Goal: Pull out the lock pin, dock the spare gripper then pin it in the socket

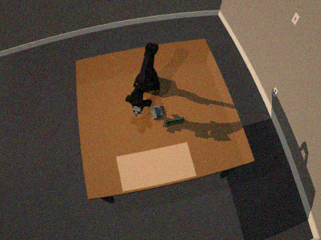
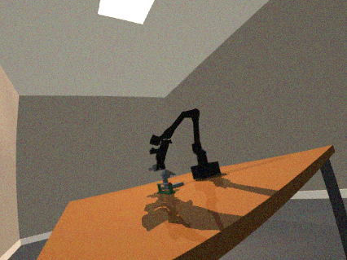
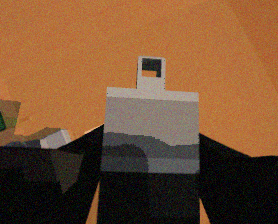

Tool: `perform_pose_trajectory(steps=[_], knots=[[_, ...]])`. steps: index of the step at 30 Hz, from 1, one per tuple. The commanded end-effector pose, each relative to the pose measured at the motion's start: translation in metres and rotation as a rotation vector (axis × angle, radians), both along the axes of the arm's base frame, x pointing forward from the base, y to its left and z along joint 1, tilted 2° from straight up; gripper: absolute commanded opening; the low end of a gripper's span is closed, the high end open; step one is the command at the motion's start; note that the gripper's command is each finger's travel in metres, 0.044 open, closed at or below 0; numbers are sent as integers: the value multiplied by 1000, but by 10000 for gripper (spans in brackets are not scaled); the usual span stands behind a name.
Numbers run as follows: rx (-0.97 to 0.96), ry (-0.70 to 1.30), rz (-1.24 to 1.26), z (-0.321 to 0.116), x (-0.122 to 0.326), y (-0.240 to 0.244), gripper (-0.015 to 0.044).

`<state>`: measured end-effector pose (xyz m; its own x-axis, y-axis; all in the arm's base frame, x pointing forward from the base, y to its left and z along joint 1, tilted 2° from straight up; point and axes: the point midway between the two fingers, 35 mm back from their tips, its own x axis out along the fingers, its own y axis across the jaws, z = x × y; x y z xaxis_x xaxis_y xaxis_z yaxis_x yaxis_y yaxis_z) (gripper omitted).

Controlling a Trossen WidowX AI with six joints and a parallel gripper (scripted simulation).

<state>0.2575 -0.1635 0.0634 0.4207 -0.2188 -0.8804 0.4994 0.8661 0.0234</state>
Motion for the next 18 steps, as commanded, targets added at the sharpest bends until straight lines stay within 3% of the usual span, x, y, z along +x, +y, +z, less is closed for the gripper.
perform_pose_trajectory(steps=[1, 18], knots=[[0, 0, 0, 0, 0, 0, 0], [-40, 140, 93, -11, -3, 24, 0]])
